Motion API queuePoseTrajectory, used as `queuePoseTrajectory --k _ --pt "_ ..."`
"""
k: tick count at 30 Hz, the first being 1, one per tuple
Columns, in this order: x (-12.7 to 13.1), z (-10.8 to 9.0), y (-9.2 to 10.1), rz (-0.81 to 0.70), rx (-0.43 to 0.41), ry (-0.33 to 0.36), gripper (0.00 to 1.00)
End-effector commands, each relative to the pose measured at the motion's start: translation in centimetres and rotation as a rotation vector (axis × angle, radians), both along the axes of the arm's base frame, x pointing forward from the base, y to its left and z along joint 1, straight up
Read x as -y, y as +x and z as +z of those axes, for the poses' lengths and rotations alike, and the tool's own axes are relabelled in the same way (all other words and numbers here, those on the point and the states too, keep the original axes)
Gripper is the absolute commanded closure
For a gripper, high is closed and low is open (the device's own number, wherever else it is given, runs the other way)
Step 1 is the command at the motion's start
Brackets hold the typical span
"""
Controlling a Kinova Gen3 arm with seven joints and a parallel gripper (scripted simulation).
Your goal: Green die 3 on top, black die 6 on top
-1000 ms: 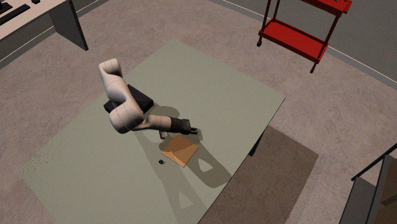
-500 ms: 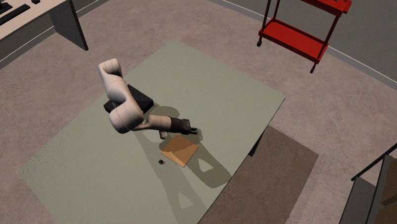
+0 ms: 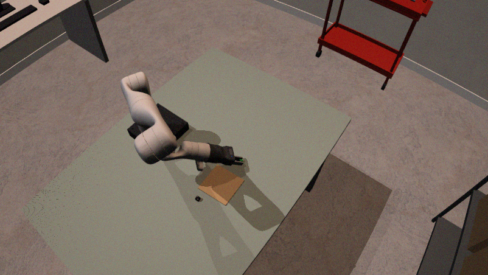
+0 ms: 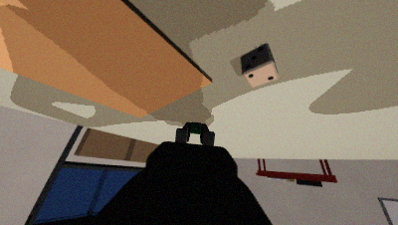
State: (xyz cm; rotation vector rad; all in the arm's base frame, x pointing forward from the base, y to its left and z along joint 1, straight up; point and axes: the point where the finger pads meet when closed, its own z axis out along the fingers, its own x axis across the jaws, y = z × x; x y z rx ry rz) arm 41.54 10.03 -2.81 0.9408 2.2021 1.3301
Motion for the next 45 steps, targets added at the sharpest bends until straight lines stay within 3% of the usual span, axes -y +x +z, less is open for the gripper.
queuePoseTrajectory --k 1,3,7,11,45 --pt "0.0 0.07 0.03 0.0 0.001 0.0 0.54" --pt "0.0 0.07 0.03 0.0 0.001 0.0 0.48" --pt "0.0 0.07 0.03 0.0 0.001 0.0 0.48" --pt "0.0 0.07 0.03 0.0 0.001 0.0 0.36" --pt "0.0 0.07 0.03 0.0 0.001 0.0 0.36"
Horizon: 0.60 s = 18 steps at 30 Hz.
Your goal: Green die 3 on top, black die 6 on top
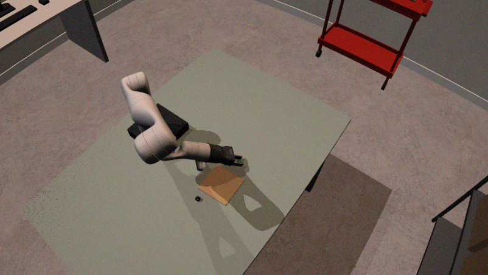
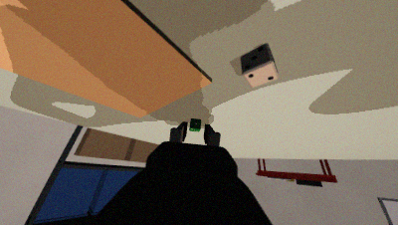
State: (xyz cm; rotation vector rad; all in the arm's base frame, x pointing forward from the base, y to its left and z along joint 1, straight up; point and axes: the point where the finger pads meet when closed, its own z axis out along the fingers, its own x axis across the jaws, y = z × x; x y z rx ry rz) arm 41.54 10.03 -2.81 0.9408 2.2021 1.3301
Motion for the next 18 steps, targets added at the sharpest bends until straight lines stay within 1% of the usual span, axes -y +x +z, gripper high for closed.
queuePoseTrajectory --k 1,13,18 --pt "0.0 0.07 0.03 0.0 0.001 0.0 0.36" --pt "0.05 0.11 -0.02 0.0 0.001 0.0 0.36" --pt "0.71 0.6 -0.7 0.0 0.001 0.0 0.36"
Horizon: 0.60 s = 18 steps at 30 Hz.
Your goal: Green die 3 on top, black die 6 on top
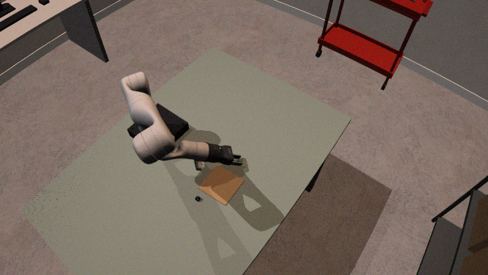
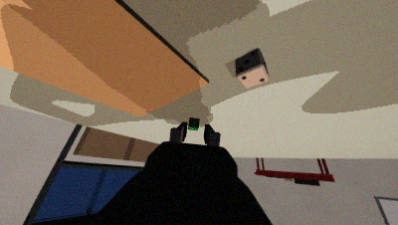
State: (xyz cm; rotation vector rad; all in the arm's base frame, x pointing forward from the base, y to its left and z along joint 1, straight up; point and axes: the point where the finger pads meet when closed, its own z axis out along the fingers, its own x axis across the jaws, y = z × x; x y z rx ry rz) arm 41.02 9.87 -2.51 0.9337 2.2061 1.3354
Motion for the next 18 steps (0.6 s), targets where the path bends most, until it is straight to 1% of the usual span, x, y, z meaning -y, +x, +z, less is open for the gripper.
queuePoseTrajectory --k 1,10,18 --pt "0.8 0.5 -0.4 -0.007 0.001 -0.001 0.36" --pt "2.6 1.9 -2.3 -0.007 0.001 -0.001 0.36" --pt "2.9 2.1 -2.6 -0.007 0.001 -0.001 0.36"
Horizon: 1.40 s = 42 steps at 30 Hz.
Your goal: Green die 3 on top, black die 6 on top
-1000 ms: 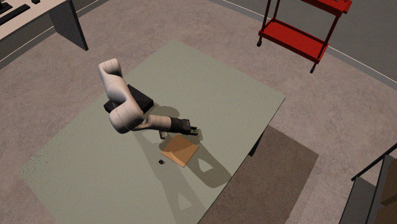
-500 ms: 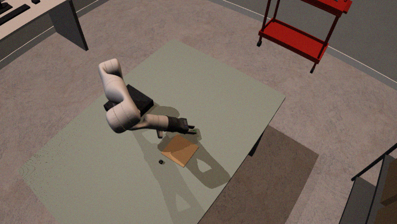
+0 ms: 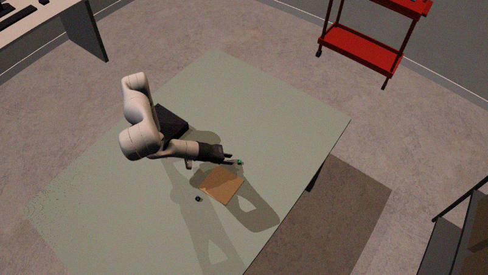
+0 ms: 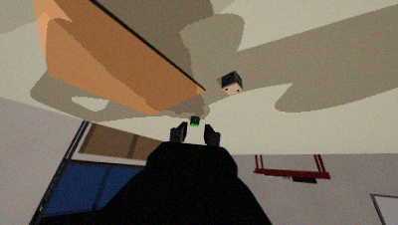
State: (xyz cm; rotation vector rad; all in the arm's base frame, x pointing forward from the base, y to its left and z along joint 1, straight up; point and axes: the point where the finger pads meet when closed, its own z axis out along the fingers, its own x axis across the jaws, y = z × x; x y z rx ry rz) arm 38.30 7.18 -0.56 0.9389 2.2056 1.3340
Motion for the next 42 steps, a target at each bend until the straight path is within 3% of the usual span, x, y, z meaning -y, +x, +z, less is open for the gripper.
queuePoseTrajectory --k 1,15,26,42 --pt "0.2 0.2 0.1 -0.004 0.003 -0.002 0.36" --pt "0.2 1.9 0.1 -0.004 0.003 -0.002 0.36" --pt "0.2 5.4 0.1 0.017 0.006 0.017 0.36" --pt "0.2 6.1 0.1 0.016 0.006 0.015 0.36"
